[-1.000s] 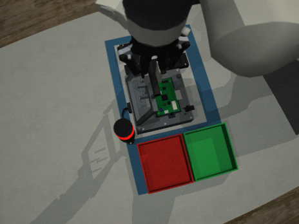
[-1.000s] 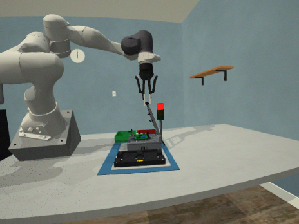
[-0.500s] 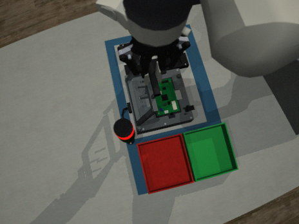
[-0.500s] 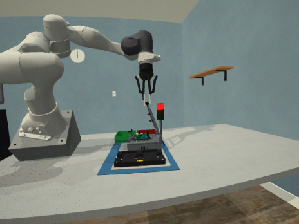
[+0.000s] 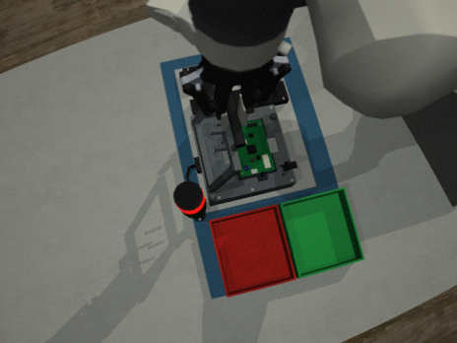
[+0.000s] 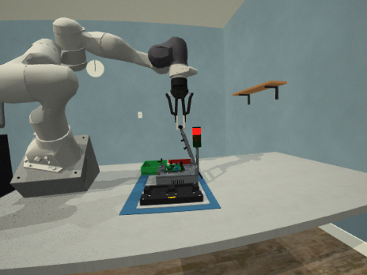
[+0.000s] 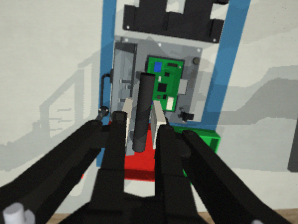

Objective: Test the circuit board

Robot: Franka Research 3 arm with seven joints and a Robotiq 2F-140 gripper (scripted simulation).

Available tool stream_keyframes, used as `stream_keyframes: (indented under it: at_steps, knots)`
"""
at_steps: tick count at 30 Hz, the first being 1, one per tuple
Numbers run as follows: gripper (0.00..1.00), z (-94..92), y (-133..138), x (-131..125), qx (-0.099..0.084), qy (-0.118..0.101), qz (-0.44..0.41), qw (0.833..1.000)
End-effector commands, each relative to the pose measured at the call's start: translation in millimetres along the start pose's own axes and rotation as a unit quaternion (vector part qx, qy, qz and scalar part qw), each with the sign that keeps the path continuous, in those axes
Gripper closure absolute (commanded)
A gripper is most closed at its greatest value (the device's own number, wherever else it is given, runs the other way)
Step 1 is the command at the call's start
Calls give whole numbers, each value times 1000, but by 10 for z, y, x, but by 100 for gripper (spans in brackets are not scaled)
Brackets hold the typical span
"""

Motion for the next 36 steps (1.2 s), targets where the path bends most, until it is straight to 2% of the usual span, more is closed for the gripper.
stream_keyframes:
  at_steps: [1, 34, 35, 36]
  knots:
    - [84, 3, 9, -12, 0, -1, -2, 1000]
    - [84, -1, 23, -19, 0, -1, -2, 1000]
    - [100, -1, 23, -19, 0, -1, -2, 1000]
    - [100, -1, 23, -19, 0, -1, -2, 1000]
Point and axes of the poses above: the point where the finger pads meet when closed, its own z axis out along the fingers, its own y axis across the jaws, x = y × z, the point moved 4 cm from there along -z, back along the fingers, and after that the axes turned 2 degrees about z, right-handed, at the moved point
